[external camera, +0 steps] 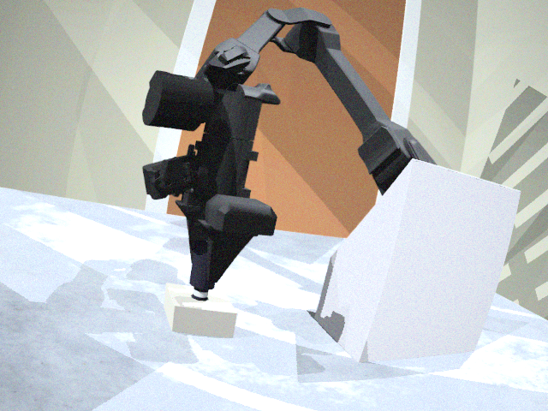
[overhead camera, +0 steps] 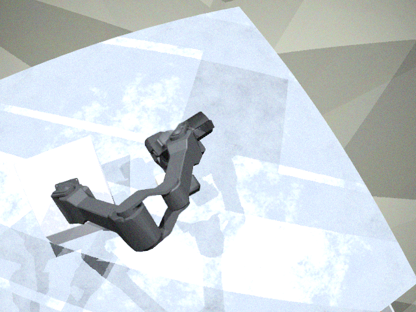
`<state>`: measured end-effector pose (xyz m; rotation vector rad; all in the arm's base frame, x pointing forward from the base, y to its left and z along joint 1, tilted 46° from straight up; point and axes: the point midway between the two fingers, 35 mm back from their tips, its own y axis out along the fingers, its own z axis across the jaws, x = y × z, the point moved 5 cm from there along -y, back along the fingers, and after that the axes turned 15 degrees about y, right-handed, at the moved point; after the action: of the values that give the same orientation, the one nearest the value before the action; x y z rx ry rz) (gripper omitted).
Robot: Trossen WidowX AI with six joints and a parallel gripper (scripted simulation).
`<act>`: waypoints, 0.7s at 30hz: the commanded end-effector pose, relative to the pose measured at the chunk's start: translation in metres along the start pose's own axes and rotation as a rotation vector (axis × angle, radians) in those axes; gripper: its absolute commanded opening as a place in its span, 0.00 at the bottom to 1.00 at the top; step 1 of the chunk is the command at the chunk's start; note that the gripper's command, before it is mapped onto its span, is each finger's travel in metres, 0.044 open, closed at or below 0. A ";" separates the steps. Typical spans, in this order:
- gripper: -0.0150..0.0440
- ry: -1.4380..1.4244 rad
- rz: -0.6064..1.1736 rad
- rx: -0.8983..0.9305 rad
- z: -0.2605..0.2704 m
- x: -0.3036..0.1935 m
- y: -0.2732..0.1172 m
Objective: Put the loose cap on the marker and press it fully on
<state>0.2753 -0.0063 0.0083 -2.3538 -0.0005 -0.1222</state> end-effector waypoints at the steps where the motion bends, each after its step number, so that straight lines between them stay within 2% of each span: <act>1: 0.92 0.000 0.000 0.000 0.000 0.000 0.000; 3: 1.00 0.000 0.000 0.000 0.000 0.000 0.000; 6: 1.00 0.000 0.000 0.001 0.000 0.001 -0.003; 11: 1.00 0.000 0.000 0.003 0.001 0.001 -0.072; 18: 1.00 0.000 0.000 0.003 0.001 0.000 -0.075; 21: 0.87 0.120 0.000 0.000 0.001 0.000 -0.067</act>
<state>0.2735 0.0441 0.0569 -2.3511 0.0090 -0.1589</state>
